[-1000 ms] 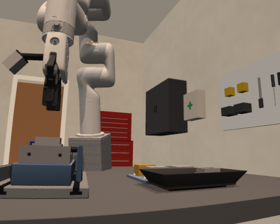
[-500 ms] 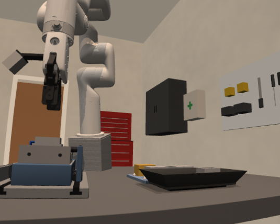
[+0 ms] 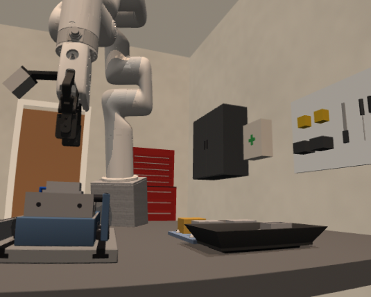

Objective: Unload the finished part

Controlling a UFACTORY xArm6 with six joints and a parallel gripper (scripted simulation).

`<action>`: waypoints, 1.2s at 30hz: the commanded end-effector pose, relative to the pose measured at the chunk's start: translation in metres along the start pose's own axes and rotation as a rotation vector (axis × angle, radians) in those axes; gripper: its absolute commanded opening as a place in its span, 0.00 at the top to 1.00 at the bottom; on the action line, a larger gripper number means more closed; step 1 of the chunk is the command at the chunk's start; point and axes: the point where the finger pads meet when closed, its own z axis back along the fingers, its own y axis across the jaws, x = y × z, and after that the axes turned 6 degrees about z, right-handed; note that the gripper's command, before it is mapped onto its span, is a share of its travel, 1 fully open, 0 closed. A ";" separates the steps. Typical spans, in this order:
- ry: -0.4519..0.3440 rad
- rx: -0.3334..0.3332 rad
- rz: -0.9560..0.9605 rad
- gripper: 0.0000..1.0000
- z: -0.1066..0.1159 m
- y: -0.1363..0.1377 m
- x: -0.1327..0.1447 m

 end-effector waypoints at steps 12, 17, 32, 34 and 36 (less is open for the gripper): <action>0.005 0.001 -0.002 0.31 -0.003 -0.001 0.000; 0.006 0.002 -0.002 0.31 -0.008 -0.001 0.000; 0.006 0.002 -0.002 0.31 -0.032 -0.001 0.000; 0.006 0.002 -0.002 0.31 -0.036 -0.001 0.000; 0.006 0.002 -0.002 0.31 -0.040 -0.001 0.000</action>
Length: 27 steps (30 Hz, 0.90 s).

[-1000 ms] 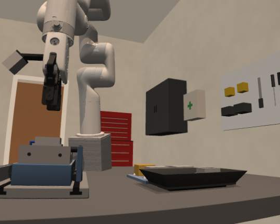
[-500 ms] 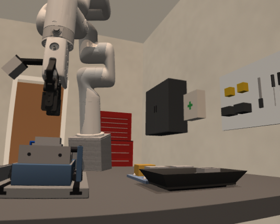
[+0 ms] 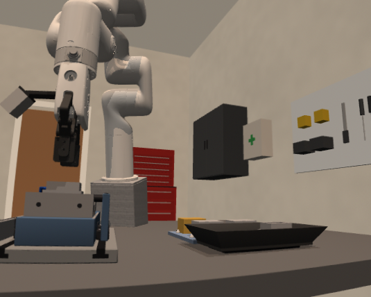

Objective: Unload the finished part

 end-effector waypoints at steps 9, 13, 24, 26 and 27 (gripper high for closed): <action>0.001 -0.004 0.000 0.31 -0.014 -0.002 0.000; 0.001 -0.004 0.000 0.31 -0.019 -0.002 0.000; 0.001 -0.004 0.000 0.31 -0.024 -0.001 0.000; 0.001 -0.004 0.000 0.31 -0.024 -0.001 0.000; 0.001 -0.004 0.000 0.31 -0.024 -0.001 0.000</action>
